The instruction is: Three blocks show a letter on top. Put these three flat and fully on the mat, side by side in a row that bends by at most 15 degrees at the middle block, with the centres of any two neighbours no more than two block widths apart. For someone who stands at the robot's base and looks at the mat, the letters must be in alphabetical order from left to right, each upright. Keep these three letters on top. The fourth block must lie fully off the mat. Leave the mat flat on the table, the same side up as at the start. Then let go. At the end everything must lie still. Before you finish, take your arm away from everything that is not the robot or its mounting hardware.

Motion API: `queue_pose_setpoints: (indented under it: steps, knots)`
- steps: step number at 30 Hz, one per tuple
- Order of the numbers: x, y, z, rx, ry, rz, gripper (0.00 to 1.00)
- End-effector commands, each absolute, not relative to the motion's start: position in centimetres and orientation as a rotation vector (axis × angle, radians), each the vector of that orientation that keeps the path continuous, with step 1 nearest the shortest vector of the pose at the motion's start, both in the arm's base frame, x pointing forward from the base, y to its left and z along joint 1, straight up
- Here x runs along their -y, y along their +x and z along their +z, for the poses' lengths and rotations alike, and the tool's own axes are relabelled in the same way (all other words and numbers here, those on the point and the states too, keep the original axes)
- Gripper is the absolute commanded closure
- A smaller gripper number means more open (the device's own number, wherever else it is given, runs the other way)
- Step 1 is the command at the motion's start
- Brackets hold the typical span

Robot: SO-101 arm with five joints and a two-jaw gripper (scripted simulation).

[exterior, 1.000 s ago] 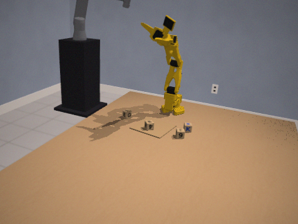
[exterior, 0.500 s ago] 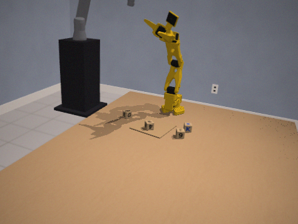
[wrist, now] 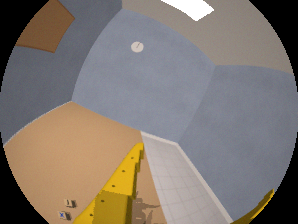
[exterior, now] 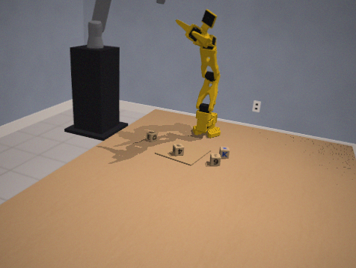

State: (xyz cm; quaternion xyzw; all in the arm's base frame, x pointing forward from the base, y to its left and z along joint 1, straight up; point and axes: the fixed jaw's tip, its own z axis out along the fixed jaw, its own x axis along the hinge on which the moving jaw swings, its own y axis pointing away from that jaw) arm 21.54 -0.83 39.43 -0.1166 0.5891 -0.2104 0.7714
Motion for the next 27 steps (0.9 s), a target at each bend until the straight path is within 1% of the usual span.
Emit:
queue_pose_setpoints:
  steps: [1, 4, 11, 20, 27]
  knots:
    - [0.7, 19.3, 41.2, -1.183, -0.233, -0.466, 0.0]
    - [0.7, 18.8, 41.5, -1.164, -0.23, -0.469, 0.0]
    - [0.6, 18.6, 41.6, -1.157, -0.228, -0.469, 0.0]
    - [0.4, 15.9, 42.9, -1.069, -0.211, -0.479, 0.0]
    - [0.4, 15.6, 43.0, -1.061, -0.209, -0.479, 0.0]
